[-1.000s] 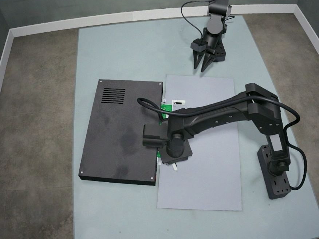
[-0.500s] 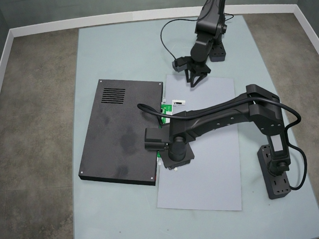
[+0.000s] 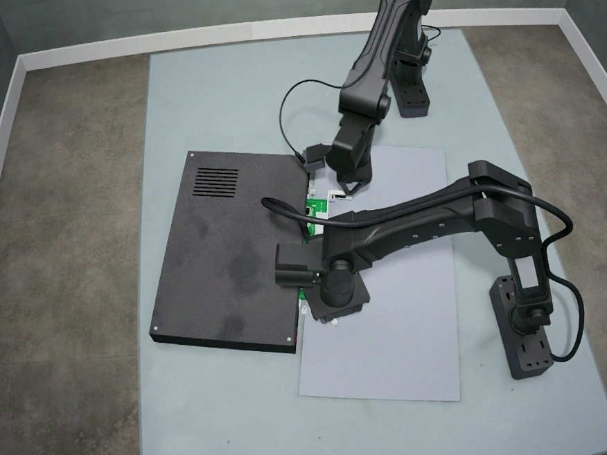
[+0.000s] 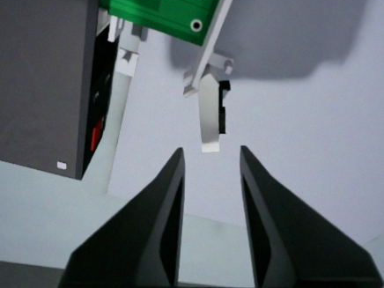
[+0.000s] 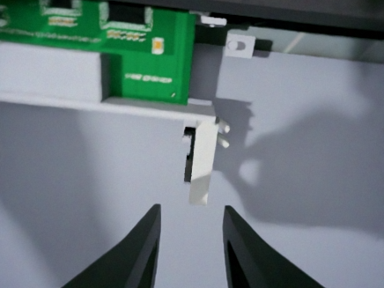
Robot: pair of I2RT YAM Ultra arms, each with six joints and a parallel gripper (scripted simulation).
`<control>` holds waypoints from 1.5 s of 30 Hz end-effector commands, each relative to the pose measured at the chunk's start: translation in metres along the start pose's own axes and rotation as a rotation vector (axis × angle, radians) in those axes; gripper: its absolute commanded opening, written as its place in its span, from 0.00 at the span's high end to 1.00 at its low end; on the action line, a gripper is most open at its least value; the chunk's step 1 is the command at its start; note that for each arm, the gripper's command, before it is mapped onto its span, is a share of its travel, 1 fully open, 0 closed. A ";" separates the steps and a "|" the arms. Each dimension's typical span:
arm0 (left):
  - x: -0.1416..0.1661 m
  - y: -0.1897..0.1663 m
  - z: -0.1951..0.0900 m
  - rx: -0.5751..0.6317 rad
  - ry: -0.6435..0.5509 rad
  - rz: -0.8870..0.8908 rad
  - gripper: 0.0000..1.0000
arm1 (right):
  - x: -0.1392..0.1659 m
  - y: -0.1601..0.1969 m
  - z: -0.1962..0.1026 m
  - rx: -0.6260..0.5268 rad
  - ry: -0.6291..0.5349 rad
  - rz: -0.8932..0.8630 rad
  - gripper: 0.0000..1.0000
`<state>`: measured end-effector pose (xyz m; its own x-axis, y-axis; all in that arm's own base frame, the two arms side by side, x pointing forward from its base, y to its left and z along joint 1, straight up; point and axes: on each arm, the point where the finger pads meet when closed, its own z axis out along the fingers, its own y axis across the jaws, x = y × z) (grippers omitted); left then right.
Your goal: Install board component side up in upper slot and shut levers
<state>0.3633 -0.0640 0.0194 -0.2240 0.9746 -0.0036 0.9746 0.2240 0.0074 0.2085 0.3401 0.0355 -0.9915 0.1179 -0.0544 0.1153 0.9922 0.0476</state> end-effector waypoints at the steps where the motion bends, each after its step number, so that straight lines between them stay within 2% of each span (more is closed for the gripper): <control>1: 0.002 0.003 -0.008 -0.024 -0.010 -0.018 0.68 | 0.001 -0.004 -0.005 0.044 0.045 0.071 0.68; 9: 0.000 0.003 -0.007 -0.022 -0.009 -0.005 0.68 | -0.003 -0.002 0.001 0.043 0.034 0.061 0.68; 17: 0.003 0.003 0.011 -0.015 -0.006 -0.011 0.68 | -0.001 -0.007 0.017 0.044 0.034 0.062 0.68; 31: 0.003 0.004 0.025 -0.015 -0.006 -0.011 0.68 | -0.001 -0.007 0.030 0.044 0.034 0.062 0.68; 32: 0.003 0.004 0.025 -0.016 -0.007 -0.011 0.77 | -0.001 -0.007 0.030 0.043 0.034 0.062 0.68; 36: 0.002 0.006 0.022 -0.026 -0.011 -0.011 0.77 | -0.002 -0.005 0.027 0.034 0.030 0.063 0.68; 37: 0.003 0.004 0.022 -0.018 -0.008 -0.011 0.81 | -0.002 -0.005 0.027 0.034 0.030 0.063 0.68; 39: 0.003 0.003 0.022 -0.015 -0.006 -0.011 0.81 | -0.002 -0.005 0.027 0.034 0.030 0.063 0.68; 40: 0.003 0.003 0.022 -0.015 -0.006 -0.011 0.82 | -0.002 -0.005 0.027 0.034 0.030 0.063 0.77; 45: 0.000 0.004 0.020 -0.022 -0.009 -0.005 0.89 | 0.000 -0.005 0.024 0.036 0.032 0.056 0.81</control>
<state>0.3645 -0.0643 -0.0046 -0.2239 0.9746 -0.0071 0.9745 0.2239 0.0157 0.2063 0.3359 0.0072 -0.9863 0.1643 -0.0167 0.1643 0.9864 0.0020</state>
